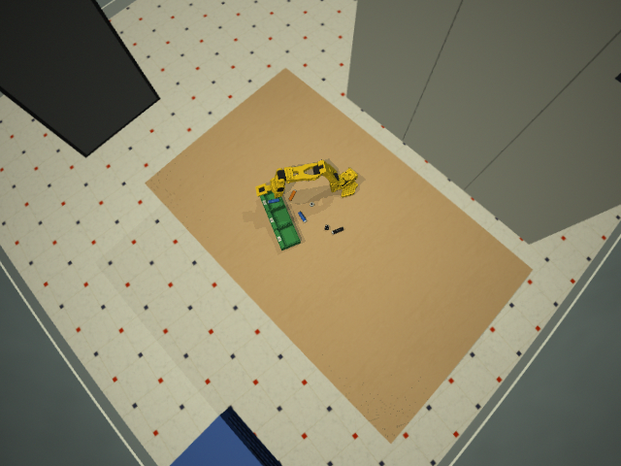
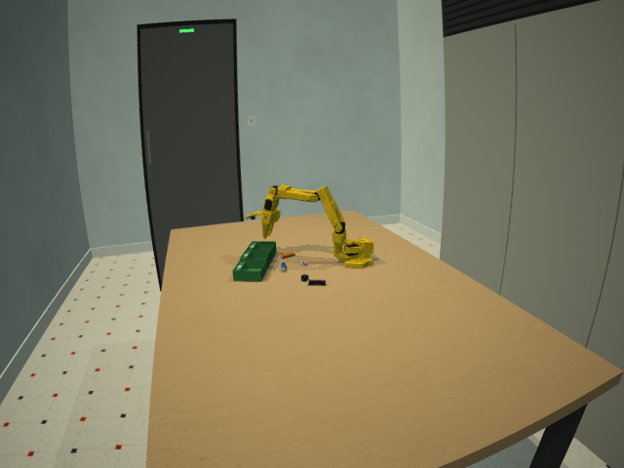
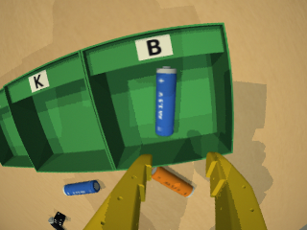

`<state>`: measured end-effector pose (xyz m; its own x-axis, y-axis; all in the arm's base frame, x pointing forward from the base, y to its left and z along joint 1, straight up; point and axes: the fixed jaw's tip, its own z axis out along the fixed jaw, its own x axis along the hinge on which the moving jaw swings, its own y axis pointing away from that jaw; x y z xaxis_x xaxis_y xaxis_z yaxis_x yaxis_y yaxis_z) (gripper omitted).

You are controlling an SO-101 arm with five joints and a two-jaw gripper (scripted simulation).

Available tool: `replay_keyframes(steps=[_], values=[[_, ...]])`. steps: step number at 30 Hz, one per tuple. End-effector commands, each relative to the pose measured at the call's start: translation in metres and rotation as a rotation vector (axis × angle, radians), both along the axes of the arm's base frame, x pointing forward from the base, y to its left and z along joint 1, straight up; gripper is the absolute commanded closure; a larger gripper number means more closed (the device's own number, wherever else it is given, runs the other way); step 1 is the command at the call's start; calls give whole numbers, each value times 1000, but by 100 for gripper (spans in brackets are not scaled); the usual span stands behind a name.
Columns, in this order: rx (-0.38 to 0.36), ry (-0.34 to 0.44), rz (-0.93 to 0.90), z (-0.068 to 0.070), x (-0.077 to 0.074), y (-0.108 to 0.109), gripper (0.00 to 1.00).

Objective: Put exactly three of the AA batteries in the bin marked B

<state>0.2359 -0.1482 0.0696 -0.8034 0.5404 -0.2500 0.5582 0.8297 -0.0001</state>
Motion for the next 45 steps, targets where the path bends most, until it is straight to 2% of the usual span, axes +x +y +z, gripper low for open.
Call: replay_keyframes(steps=[1,8,10,16,21,25,27,36,42,45], values=[[-35,-68,-6,19,7,1,84],[1,-64,13,18,16,31,83],[1,-64,13,18,16,31,83],[53,-47,43,16,23,77,83],[99,-19,73,14,21,125,82],[131,12,98,11,12,165,81],[131,12,98,11,12,165,81],[167,91,147,5,-27,237,80],[168,132,170,2,-54,264,79],[168,137,173,1,-58,267,79]])
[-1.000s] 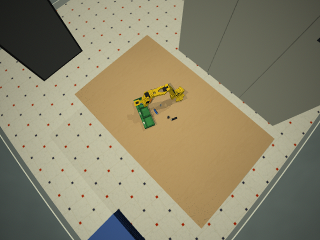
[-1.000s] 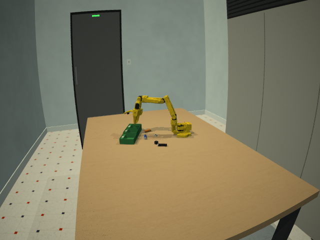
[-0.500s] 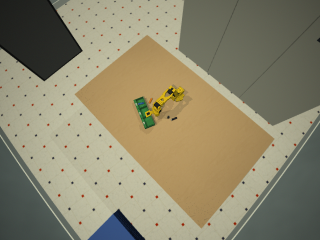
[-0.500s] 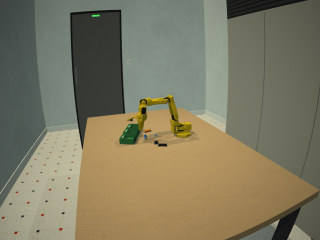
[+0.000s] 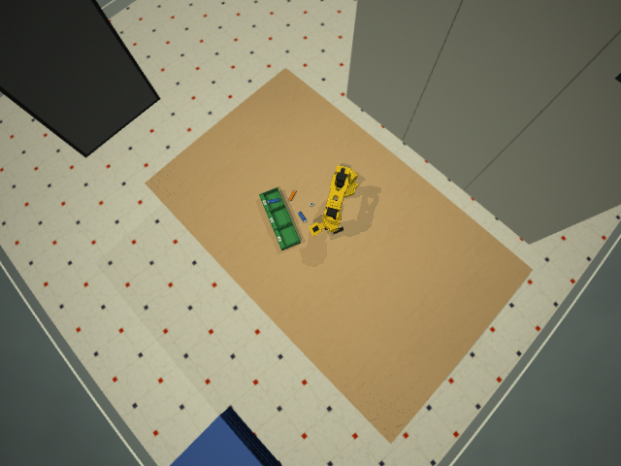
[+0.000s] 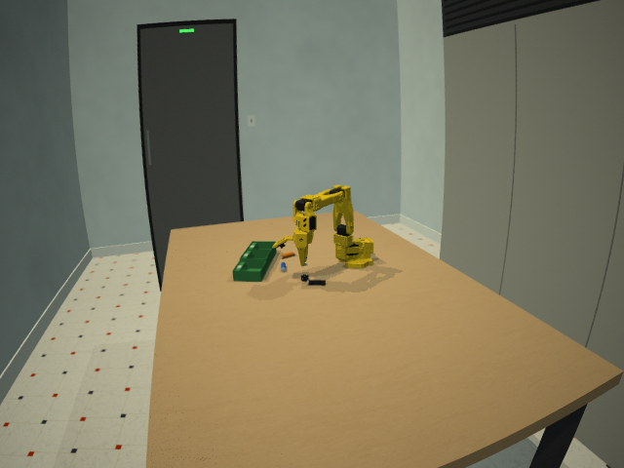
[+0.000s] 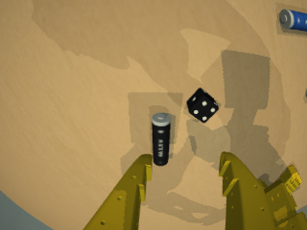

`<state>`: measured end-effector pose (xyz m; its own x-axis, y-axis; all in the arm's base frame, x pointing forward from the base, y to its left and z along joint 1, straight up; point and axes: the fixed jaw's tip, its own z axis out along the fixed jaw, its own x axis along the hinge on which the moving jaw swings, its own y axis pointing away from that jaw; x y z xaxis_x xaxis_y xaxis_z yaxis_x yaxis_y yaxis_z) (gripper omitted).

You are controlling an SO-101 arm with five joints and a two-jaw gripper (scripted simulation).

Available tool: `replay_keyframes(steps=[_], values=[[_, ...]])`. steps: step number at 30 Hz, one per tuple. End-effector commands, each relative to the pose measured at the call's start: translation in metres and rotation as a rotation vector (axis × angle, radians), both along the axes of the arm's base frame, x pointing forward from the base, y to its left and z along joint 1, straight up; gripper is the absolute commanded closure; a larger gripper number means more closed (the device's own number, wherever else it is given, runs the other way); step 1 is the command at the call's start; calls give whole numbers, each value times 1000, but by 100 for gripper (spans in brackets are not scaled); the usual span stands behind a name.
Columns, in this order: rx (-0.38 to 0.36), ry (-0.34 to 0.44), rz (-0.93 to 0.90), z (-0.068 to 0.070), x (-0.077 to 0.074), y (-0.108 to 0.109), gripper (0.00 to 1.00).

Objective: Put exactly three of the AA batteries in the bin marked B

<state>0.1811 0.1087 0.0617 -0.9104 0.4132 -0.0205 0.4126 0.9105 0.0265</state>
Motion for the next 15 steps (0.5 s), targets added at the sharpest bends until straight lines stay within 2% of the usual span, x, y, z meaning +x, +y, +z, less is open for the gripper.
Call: replay_keyframes(steps=[1,7,15], values=[[35,-46,0,9,-6,13,79],[31,-31,11,7,-20,22,79],[29,-27,14,7,-23,24,79]])
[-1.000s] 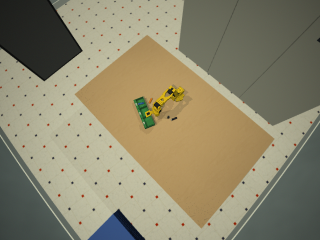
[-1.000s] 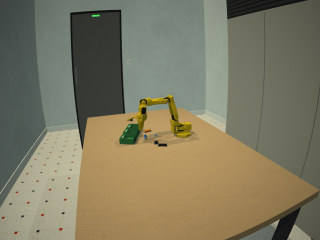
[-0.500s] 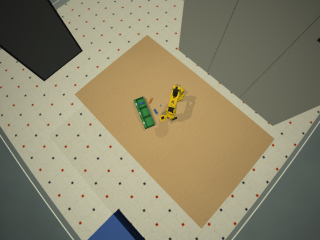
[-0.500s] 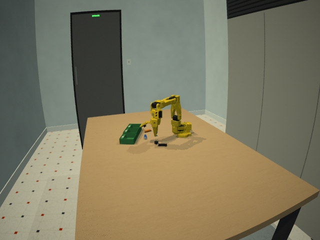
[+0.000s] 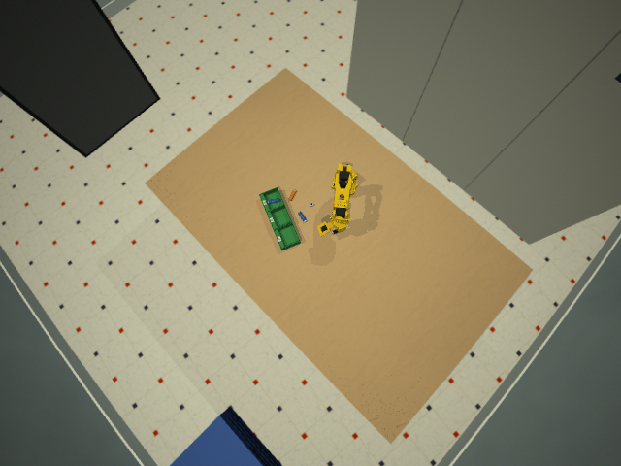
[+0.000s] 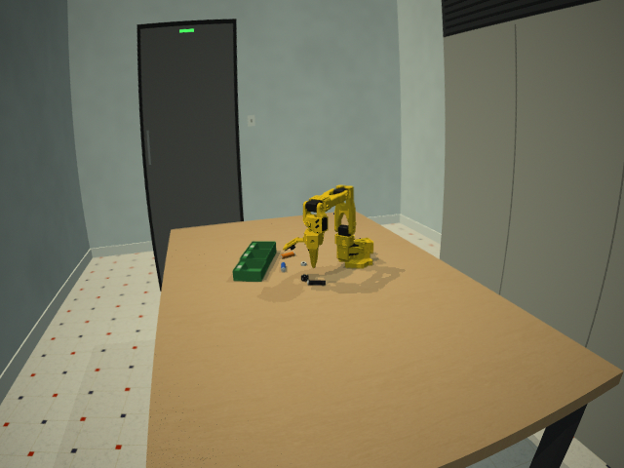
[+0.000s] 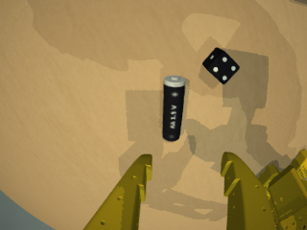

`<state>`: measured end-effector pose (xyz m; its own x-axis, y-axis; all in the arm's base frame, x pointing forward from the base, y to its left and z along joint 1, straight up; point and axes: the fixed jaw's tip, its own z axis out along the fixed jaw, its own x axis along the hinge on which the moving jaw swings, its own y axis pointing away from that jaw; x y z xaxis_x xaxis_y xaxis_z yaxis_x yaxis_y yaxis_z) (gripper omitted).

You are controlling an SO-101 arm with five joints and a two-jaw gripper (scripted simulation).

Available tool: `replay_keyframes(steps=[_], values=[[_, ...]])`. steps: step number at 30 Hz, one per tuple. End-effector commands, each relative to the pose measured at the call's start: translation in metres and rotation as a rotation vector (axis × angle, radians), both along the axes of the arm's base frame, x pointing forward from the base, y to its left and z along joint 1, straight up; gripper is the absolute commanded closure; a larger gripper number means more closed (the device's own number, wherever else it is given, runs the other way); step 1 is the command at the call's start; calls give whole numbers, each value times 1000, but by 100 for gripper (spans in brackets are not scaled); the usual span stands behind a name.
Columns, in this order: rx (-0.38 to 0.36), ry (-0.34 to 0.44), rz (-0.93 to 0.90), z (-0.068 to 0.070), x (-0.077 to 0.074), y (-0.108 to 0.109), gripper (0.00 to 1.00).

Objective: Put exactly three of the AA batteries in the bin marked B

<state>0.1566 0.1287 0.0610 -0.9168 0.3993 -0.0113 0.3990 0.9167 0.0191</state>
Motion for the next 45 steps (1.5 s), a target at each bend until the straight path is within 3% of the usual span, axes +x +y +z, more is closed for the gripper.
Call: replay_keyframes(steps=[1,26,35,45], values=[[33,-38,-2,7,2,4,79],[16,-18,14,1,-2,5,79],[16,-18,14,-8,-1,6,79],[16,-18,14,-27,0,7,79]])
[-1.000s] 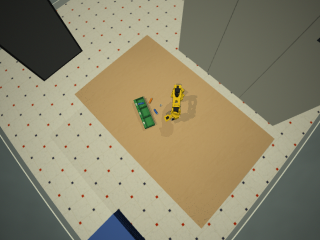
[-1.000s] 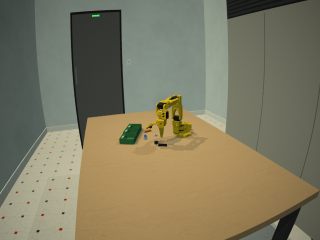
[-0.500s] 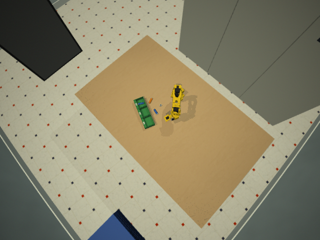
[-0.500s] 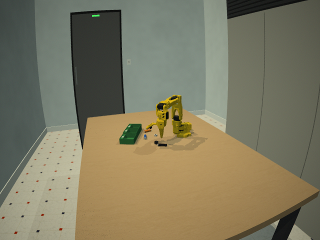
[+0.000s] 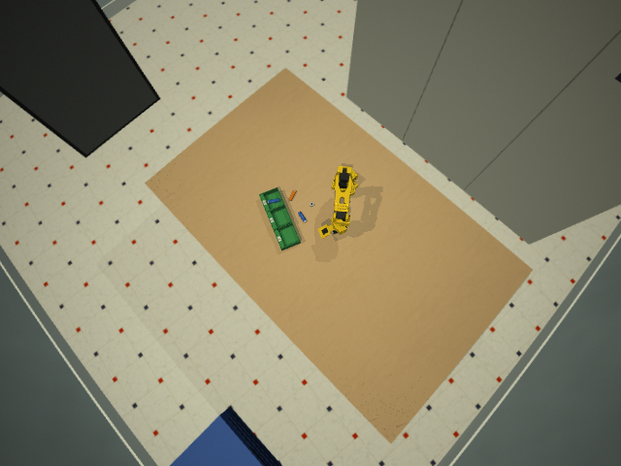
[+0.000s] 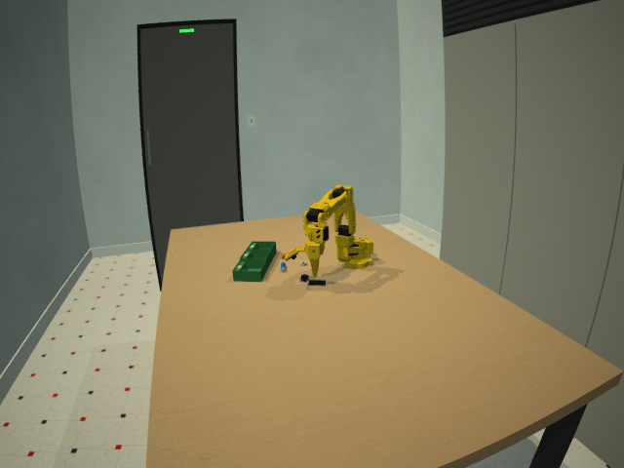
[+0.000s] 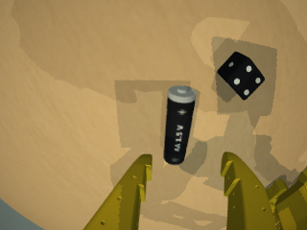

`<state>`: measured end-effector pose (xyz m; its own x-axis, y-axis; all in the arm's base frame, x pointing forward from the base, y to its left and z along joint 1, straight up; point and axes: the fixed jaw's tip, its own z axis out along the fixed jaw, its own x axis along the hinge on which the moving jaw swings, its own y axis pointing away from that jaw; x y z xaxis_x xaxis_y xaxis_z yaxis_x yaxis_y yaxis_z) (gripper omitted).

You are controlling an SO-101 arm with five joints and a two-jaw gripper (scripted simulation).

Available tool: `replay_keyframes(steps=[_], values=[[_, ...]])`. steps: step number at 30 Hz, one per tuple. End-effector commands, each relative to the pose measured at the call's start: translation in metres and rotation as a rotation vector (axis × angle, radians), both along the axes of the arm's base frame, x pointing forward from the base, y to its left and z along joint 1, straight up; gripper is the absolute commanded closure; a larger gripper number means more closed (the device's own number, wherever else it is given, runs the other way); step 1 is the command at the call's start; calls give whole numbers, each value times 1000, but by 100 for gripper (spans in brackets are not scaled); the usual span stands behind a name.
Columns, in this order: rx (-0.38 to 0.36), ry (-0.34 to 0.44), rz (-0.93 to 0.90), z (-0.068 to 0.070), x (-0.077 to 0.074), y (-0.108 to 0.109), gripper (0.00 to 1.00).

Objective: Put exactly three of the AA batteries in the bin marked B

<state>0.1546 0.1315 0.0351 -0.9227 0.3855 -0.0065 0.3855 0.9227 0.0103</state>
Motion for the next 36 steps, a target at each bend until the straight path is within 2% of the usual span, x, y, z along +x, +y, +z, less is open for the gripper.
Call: replay_keyframes(steps=[1,14,24,25,36], values=[[22,-25,-1,-3,2,4,79],[22,-25,-1,-19,1,3,79],[22,-25,-1,-21,1,3,79],[5,-4,-1,-26,-1,1,79],[5,-4,-1,-26,-1,1,79]])
